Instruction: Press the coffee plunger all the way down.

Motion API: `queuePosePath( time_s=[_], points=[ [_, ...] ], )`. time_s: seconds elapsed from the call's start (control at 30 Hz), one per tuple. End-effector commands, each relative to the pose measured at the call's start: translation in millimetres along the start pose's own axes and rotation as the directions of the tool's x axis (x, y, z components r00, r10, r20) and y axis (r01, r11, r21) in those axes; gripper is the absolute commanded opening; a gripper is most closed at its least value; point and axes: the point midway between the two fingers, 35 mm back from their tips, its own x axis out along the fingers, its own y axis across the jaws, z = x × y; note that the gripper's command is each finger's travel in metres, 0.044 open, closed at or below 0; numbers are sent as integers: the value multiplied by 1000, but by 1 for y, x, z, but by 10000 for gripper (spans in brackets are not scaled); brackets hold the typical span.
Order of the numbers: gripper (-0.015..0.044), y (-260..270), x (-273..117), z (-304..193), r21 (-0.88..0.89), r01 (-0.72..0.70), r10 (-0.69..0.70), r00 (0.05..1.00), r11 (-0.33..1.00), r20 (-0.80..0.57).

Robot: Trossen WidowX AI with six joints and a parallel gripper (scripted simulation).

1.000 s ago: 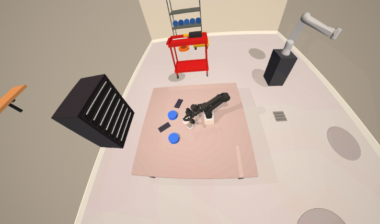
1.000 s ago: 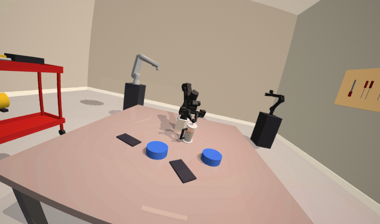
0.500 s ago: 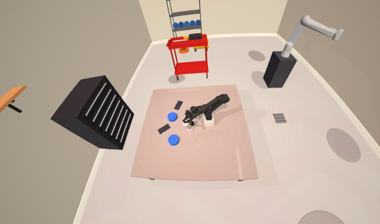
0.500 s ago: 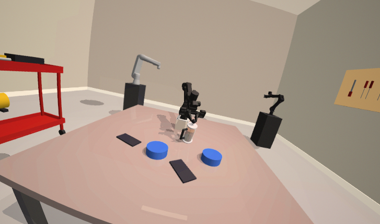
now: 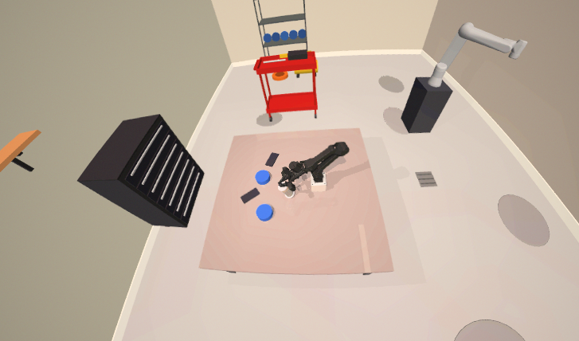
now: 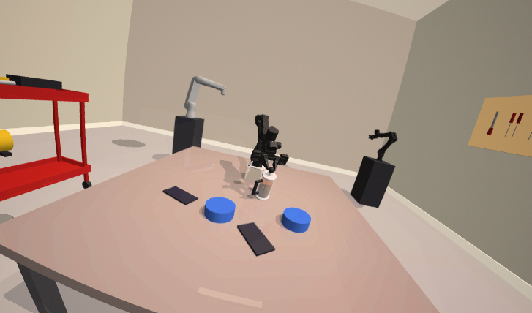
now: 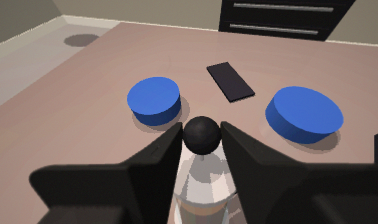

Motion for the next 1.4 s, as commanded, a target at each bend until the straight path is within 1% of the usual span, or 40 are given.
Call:
queuePosePath(
  time_s=[0.0, 0.47, 0.87, 1.0, 1.13, 1.37],
  points=[
    [122, 0, 2, -4, 8, 1, -1, 1000, 1000, -22],
    [122, 0, 1, 0, 0, 0, 0, 1000, 1000, -1],
    [437, 0, 1, 0, 0, 0, 0, 1000, 1000, -1],
    [440, -1, 1, 3, 4, 2, -2, 1000, 1000, 7],
    [440, 7, -2, 16, -31, -34, 35, 999, 999, 37],
    [440, 3, -19, 29, -30, -23, 24, 999, 999, 28]
  ],
)
